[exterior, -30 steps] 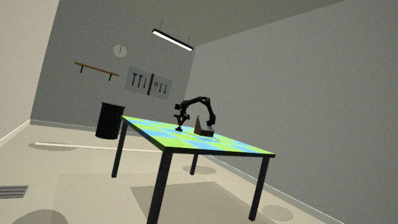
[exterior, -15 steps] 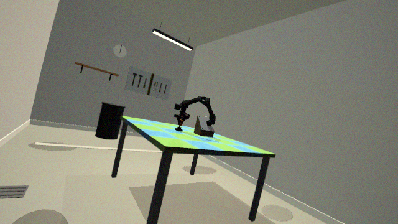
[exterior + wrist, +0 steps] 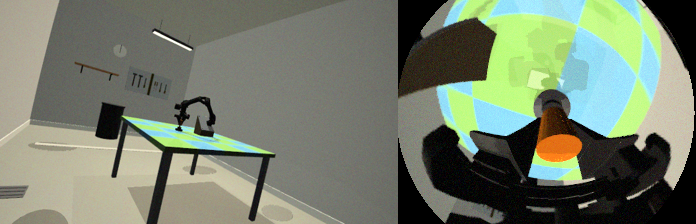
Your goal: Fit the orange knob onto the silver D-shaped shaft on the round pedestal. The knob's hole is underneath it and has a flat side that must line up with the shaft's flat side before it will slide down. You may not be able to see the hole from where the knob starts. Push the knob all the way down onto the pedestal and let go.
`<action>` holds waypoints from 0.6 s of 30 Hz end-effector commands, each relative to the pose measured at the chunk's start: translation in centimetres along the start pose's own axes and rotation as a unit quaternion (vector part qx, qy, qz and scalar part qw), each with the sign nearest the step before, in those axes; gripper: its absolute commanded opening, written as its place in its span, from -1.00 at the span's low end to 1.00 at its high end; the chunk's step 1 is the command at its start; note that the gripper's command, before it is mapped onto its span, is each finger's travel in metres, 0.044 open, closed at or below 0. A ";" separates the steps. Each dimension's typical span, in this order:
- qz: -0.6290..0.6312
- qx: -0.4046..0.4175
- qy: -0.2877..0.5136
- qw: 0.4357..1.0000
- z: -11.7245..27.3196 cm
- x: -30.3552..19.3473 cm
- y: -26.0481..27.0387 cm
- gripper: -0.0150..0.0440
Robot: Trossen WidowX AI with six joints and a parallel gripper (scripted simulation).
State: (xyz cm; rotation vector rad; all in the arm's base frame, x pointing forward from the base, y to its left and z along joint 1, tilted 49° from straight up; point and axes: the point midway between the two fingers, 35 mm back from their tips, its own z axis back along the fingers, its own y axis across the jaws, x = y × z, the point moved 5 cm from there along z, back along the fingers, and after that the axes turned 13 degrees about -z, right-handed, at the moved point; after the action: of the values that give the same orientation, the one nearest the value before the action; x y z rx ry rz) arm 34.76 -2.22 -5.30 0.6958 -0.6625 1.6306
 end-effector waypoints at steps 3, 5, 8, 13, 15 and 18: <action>0.002 0.000 -0.001 1.000 -0.1 -0.1 0.2 -0.49; 0.002 0.000 -0.001 1.000 -0.2 -0.1 0.2 -0.49; 0.002 0.000 -0.001 1.000 -0.2 -0.1 0.1 -0.49; 0.002 0.000 -0.001 1.000 -0.4 0.0 0.0 -0.49; 0.002 0.000 -0.001 1.000 -0.4 0.0 0.0 -0.49; 0.002 0.000 -0.001 1.000 -0.4 0.0 0.0 -0.49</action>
State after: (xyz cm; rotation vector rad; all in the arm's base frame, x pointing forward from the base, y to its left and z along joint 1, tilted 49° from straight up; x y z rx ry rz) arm 34.69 -1.99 -5.60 0.6945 -0.6631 1.6381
